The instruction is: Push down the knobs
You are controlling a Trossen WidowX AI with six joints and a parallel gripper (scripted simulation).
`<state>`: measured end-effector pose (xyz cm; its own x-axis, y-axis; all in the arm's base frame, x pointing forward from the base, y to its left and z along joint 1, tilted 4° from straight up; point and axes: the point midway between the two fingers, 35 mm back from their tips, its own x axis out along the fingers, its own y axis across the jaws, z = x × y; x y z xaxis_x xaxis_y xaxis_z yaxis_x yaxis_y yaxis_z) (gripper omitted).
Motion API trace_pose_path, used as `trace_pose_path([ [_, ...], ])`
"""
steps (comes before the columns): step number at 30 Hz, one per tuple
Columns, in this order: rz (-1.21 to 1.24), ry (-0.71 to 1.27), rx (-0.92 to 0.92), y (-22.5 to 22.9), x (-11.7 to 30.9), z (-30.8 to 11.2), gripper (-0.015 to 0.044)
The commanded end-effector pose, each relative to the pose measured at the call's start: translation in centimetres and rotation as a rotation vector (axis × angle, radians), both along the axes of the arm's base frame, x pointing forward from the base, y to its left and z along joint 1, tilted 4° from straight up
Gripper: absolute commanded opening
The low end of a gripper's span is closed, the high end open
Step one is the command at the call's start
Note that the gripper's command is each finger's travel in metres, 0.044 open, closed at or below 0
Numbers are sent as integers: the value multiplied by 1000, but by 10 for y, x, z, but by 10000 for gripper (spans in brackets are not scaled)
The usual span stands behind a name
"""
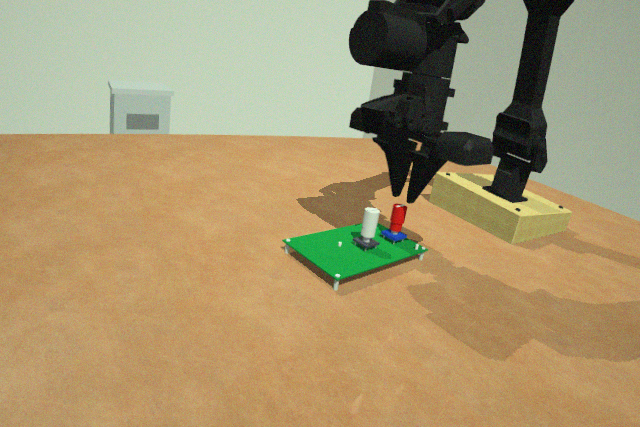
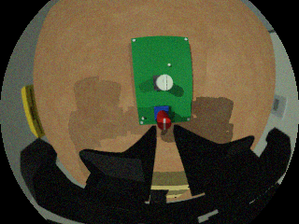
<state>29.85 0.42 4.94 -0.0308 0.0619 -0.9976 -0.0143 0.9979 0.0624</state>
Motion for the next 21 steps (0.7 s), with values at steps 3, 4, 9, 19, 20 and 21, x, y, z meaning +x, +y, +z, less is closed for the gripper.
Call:
trace_pose_path([
  [3,-1,-4,0,0,1,0,184],
  [4,-6,-17,-1,-1,4,2,158],
  [9,-13,-40,-2,-2,20,12,26],
  [19,2,-11,-4,-2,53,33,0],
  [20,2,-11,-4,-1,52,26,0],
  [21,2,-11,-4,-1,52,18,0],
])
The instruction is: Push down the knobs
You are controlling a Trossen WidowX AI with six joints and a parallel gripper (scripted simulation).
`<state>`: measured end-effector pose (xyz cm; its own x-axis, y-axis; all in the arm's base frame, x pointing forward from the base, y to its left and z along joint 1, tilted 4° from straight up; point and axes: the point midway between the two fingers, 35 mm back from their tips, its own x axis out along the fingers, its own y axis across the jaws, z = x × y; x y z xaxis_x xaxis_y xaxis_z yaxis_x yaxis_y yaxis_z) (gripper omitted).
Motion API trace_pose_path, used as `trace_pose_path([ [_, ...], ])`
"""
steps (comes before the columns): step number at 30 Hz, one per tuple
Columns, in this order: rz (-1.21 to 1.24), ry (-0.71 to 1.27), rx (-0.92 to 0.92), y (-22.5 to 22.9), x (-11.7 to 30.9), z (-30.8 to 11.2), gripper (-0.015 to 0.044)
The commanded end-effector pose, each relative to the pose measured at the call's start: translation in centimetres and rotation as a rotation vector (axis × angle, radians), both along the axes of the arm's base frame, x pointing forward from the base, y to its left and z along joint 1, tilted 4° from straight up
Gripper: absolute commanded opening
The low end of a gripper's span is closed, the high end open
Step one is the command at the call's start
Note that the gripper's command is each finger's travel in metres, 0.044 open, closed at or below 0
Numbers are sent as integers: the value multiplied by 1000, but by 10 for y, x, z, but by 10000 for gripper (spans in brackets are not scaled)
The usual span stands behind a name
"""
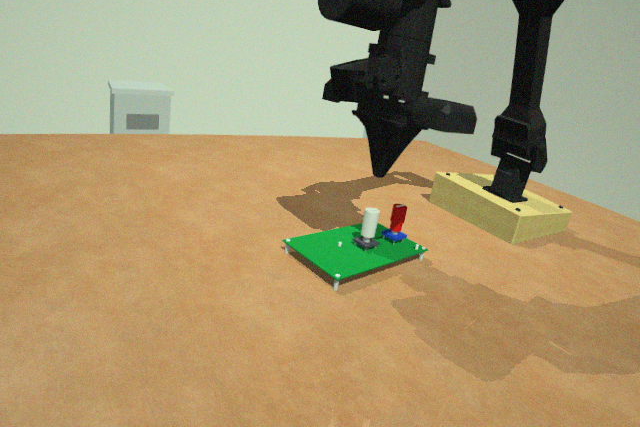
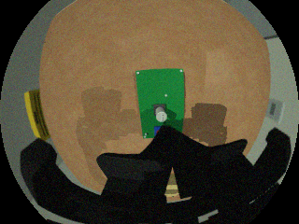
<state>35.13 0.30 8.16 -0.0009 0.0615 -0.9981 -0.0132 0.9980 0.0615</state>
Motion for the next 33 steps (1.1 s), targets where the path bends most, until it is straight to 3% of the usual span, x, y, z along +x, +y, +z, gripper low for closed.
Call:
trace_pose_path([
  [1,5,19,-3,1,-1,-16,0],
  [33,5,19,-3,2,-1,-37,0],
])
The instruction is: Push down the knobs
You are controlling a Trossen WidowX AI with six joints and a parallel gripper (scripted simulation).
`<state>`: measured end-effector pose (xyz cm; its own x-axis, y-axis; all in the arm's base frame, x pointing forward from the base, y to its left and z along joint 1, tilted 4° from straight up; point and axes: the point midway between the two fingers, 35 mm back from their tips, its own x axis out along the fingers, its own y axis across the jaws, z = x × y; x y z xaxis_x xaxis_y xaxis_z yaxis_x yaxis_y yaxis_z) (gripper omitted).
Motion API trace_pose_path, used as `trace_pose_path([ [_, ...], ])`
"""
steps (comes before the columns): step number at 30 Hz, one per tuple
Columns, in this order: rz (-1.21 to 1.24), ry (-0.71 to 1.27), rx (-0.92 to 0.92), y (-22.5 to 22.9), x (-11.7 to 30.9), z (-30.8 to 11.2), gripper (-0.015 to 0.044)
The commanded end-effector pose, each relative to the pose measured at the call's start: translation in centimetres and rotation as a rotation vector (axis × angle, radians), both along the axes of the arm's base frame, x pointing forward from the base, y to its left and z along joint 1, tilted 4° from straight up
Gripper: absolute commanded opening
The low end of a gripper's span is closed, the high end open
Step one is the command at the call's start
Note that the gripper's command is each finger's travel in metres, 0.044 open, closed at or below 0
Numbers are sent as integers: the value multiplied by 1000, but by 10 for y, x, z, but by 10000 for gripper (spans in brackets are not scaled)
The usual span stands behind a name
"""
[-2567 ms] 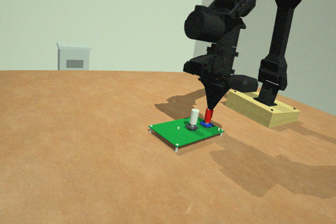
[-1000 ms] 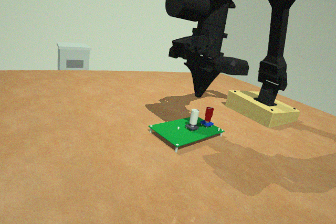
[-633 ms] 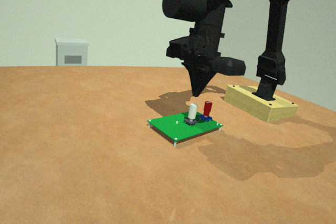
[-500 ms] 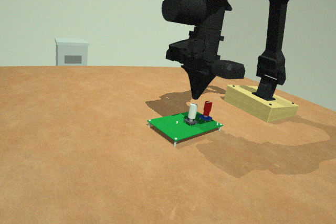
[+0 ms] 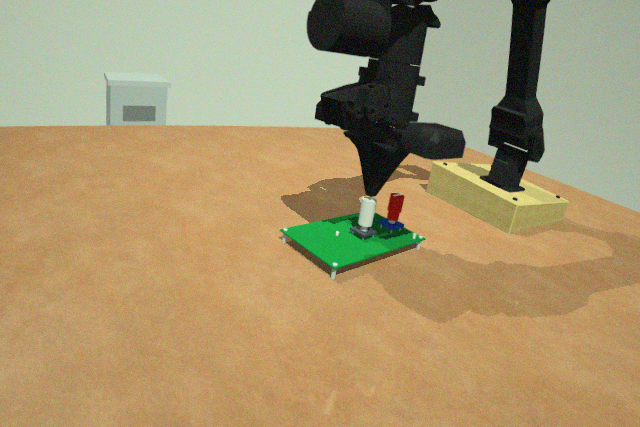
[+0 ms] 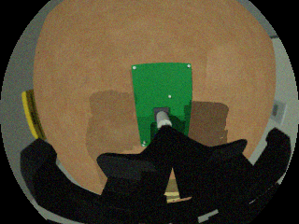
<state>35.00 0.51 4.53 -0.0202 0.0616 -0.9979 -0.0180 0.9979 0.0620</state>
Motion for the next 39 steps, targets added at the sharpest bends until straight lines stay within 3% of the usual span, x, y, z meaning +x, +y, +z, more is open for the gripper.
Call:
trace_pose_path([
  [1,-1,0,-4,0,0,-1,0],
  [39,-1,0,-4,0,0,-7,0],
])
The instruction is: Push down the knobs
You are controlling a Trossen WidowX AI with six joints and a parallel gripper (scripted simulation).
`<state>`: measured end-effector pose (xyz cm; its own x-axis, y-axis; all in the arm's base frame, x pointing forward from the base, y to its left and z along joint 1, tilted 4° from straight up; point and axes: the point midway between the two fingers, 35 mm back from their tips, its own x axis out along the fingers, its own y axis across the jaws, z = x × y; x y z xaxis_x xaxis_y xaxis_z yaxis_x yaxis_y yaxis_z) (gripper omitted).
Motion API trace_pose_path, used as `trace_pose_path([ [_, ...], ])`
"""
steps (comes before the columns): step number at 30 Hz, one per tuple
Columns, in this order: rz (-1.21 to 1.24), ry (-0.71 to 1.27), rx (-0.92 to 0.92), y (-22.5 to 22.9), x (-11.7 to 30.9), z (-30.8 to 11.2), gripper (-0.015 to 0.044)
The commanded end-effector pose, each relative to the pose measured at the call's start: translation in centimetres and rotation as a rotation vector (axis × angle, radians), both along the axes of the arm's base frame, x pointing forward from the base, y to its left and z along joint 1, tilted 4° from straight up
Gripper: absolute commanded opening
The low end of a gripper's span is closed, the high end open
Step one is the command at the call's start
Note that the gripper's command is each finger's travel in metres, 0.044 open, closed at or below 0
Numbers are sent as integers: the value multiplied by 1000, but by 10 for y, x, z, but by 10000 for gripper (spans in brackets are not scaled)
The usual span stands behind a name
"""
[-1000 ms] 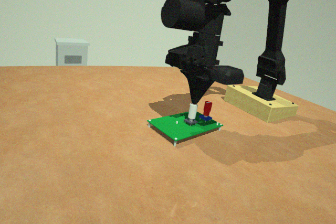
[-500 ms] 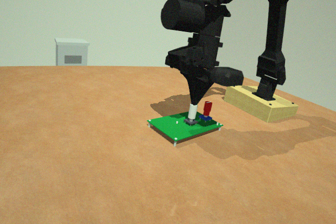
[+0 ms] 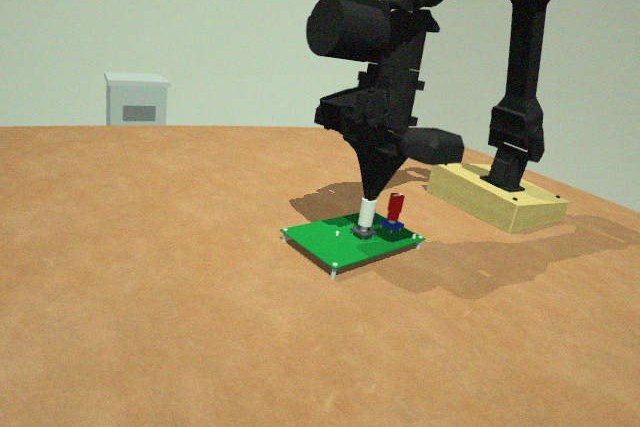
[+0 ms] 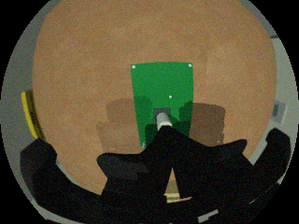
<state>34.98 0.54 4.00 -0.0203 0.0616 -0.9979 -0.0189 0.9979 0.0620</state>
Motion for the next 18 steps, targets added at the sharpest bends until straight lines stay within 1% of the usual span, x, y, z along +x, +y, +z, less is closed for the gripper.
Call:
trace_pose_path([
  [1,-2,0,-4,0,0,-2,0],
  [18,-2,0,-4,0,0,-4,0],
])
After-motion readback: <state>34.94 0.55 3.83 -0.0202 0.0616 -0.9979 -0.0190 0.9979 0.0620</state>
